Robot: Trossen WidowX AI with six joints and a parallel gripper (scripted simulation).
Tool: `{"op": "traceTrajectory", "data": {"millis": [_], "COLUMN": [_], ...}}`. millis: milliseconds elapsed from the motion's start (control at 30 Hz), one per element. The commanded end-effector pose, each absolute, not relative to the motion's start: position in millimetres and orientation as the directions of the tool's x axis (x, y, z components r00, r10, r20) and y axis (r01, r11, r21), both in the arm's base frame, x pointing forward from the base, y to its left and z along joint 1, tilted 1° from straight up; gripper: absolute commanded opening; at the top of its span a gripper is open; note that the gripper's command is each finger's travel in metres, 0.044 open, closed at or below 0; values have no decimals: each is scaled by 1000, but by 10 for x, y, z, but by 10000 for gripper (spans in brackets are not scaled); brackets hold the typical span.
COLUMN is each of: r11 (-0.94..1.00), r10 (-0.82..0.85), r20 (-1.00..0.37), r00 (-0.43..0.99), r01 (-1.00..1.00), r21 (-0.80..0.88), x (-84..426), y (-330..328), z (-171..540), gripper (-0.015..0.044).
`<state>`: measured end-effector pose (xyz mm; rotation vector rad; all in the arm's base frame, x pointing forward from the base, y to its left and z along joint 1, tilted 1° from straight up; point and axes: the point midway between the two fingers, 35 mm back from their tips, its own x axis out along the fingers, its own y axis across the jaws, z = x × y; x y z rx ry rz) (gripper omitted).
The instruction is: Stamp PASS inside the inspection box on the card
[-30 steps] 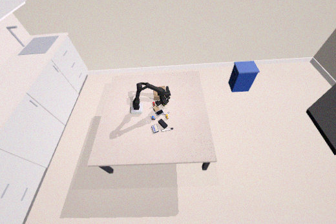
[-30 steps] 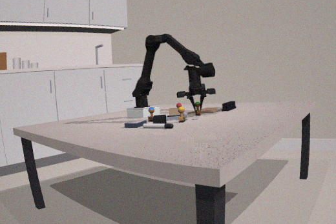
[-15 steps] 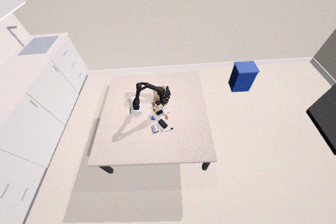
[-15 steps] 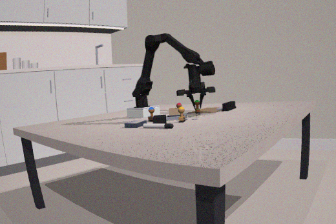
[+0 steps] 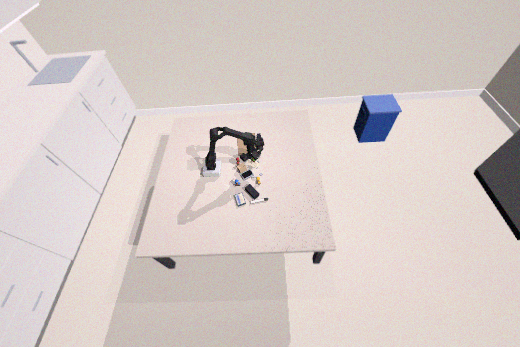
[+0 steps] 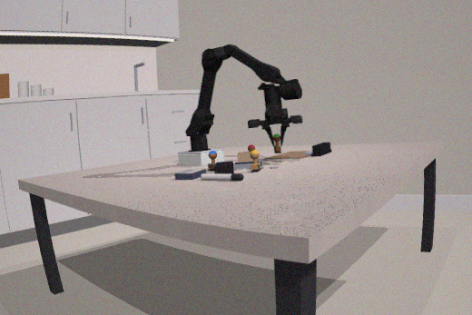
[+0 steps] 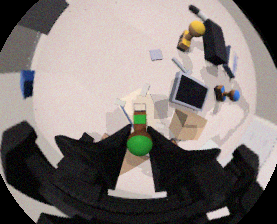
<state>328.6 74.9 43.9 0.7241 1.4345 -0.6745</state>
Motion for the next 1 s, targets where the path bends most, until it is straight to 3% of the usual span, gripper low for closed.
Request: {"op": "traceTrajectory", "data": {"millis": [0, 633, 967], "r11": [618, 618, 620], "r10": [16, 16, 19], "r20": [-999, -999, -999], "r00": [41, 41, 42], "r01": [785, 785, 783], "r21": [42, 42, 45], "x": [3298, 3283, 3510], "y": [743, 744, 1099], "z": [531, 803, 834], "gripper": [0, 0, 0]}}
